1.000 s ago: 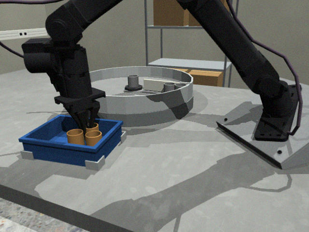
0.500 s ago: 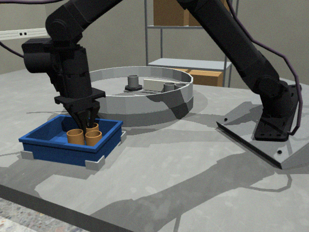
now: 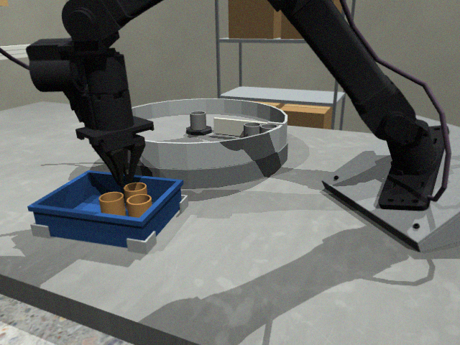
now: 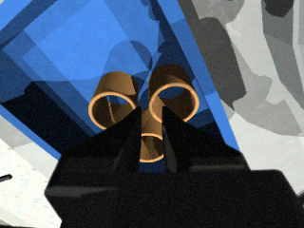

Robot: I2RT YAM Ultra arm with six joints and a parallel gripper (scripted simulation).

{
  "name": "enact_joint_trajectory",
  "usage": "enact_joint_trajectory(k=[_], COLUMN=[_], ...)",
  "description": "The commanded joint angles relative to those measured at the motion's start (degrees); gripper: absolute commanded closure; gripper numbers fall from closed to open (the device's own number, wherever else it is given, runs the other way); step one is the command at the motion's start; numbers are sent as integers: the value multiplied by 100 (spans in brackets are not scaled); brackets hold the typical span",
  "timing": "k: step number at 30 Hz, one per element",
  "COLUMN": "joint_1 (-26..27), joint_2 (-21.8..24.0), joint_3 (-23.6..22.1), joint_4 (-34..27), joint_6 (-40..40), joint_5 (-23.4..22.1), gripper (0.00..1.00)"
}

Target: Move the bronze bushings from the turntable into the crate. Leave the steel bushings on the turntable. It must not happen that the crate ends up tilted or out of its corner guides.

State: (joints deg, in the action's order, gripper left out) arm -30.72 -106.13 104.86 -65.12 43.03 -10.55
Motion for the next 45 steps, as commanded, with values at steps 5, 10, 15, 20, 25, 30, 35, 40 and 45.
enact_joint_trajectory(k=[5,10,15,20,25,30,35,40,45], joint_1=[205,258,305,331,335,334,334,334,334], joint_2=[383,175,236,148,132,214,214,214,214], joint_3=[758,1055,1374,1553,1583,1591,1592,1592,1592], joint_4=[-824,-1132,-1455,-1624,-1651,-1658,-1616,-1616,-1616], joint_6=[-145,-192,-238,-264,-254,-246,-247,-247,-247], joint_5=[-58,-68,-83,-86,-83,-78,-78,-78,-78], gripper=[84,84,84,84,84,84,84,84,84])
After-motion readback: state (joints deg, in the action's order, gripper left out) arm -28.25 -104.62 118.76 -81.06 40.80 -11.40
